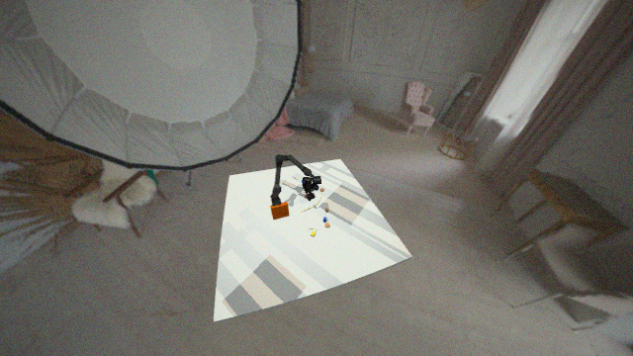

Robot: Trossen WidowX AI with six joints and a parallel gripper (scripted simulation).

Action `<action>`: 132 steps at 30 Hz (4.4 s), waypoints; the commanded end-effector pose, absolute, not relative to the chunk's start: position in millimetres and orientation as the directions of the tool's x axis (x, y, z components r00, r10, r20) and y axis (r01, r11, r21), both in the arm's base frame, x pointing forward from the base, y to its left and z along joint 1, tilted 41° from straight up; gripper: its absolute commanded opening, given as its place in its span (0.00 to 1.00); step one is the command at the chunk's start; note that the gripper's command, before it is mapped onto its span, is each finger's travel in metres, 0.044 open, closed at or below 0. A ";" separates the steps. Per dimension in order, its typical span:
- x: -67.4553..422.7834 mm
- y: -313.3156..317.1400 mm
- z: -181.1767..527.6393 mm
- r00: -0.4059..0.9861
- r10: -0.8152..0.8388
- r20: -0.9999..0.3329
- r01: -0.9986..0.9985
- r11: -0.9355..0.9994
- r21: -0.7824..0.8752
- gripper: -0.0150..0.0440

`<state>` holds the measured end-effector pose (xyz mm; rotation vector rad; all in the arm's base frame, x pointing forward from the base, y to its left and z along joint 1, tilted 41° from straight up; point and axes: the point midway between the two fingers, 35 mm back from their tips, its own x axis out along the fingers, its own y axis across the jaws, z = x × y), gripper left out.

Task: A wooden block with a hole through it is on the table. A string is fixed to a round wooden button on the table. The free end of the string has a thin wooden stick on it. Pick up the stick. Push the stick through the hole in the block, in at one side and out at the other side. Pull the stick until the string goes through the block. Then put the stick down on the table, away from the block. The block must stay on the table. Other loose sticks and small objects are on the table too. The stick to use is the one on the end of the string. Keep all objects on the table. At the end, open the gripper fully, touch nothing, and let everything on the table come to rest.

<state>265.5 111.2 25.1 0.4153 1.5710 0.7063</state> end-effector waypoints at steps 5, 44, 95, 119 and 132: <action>262.6 78.3 -0.8 -0.129 0.632 -0.764 0.885 0.420 0.198 1.00; 250.5 44.5 -28.7 -0.132 0.642 -0.756 0.356 -0.681 -0.640 0.91; 244.2 78.0 -67.7 -0.132 0.643 -0.755 0.356 -0.680 -0.641 0.46; 243.6 79.5 -69.6 -0.134 0.640 -0.756 0.361 -0.679 -0.639 0.25; 247.1 68.7 -57.9 -0.134 0.639 -0.758 0.361 -0.681 -0.637 0.25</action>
